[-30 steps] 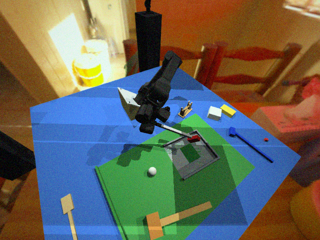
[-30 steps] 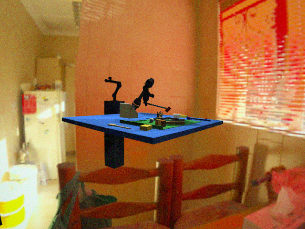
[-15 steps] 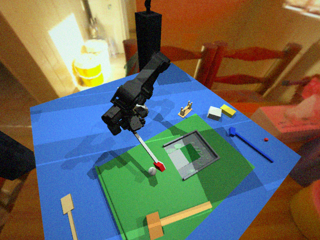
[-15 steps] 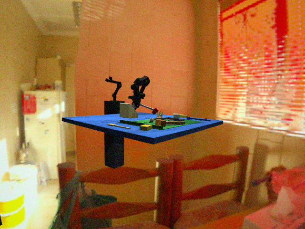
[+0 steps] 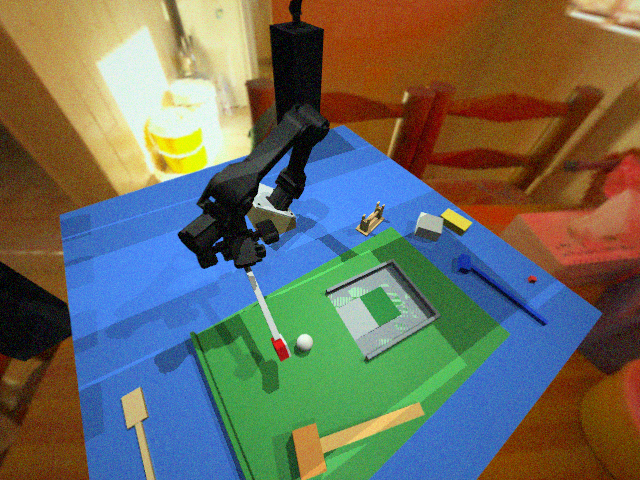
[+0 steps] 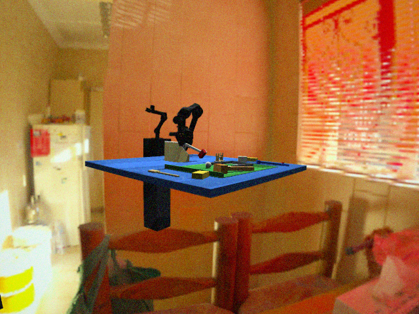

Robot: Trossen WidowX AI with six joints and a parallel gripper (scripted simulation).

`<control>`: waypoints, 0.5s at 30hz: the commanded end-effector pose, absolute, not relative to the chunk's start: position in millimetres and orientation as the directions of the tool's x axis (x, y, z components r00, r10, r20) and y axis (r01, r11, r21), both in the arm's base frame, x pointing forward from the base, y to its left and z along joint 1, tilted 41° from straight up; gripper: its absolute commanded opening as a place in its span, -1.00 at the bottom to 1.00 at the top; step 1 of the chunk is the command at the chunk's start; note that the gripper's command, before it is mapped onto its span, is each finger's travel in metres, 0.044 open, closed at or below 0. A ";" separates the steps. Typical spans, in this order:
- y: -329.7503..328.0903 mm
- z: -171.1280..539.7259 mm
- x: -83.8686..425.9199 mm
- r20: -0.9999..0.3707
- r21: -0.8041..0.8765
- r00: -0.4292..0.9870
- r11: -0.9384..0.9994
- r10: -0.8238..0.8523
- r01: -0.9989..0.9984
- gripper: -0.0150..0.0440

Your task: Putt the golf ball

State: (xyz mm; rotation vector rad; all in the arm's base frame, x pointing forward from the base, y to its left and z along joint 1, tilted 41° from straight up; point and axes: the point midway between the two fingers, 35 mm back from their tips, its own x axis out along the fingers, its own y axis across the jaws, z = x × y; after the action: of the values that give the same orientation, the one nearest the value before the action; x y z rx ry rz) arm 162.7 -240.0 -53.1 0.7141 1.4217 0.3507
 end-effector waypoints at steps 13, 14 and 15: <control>-215.5 -82.5 168.1 -0.768 0.641 0.146 0.742 0.624 0.199 -0.49; -214.7 -83.7 168.3 -0.768 0.641 0.146 0.742 0.624 0.199 -0.49; -213.7 -84.9 168.6 -0.768 0.641 0.146 0.742 0.624 0.199 -0.49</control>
State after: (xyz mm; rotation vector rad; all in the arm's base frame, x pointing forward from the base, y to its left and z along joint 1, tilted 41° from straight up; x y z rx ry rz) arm 167.1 -217.1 -81.4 0.7177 1.4269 0.3513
